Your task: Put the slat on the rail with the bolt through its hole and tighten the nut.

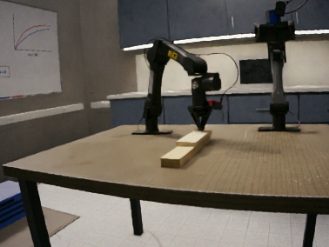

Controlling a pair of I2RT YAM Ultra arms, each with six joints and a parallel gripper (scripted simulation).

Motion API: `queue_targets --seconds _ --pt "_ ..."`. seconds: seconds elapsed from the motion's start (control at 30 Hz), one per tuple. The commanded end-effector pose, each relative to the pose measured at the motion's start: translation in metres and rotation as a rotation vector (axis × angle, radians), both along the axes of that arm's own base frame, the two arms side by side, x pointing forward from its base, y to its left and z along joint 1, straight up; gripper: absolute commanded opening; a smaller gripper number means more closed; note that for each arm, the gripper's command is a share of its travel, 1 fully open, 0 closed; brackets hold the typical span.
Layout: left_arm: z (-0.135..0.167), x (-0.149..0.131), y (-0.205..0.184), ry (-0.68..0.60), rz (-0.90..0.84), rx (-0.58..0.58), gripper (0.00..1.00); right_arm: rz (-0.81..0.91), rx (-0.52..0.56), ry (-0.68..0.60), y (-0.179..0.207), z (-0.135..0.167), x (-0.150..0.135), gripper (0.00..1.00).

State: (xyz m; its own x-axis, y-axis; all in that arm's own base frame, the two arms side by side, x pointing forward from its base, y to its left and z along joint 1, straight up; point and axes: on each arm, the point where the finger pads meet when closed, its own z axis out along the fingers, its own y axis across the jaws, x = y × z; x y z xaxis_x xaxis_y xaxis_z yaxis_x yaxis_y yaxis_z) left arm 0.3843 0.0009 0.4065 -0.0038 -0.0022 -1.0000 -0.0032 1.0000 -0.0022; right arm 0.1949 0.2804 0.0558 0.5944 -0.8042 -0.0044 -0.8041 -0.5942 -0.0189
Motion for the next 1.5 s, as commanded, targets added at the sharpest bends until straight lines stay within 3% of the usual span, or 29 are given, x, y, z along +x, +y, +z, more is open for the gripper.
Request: queue_targets --seconds 0.0,0.53,1.47 --pt "0.0046 -0.0010 0.0000 -0.012 0.000 0.000 1.00 0.000 0.015 -0.011 0.0028 0.0047 0.0020 0.12" --pt "0.0046 -0.0010 0.0000 -0.012 0.000 0.000 1.00 -0.030 0.020 -0.013 0.0030 0.0062 0.0022 0.12" --pt "0.0046 -0.0010 0.0000 -0.012 0.000 0.000 1.00 -1.017 0.012 0.017 0.0027 0.0042 0.0017 0.12"
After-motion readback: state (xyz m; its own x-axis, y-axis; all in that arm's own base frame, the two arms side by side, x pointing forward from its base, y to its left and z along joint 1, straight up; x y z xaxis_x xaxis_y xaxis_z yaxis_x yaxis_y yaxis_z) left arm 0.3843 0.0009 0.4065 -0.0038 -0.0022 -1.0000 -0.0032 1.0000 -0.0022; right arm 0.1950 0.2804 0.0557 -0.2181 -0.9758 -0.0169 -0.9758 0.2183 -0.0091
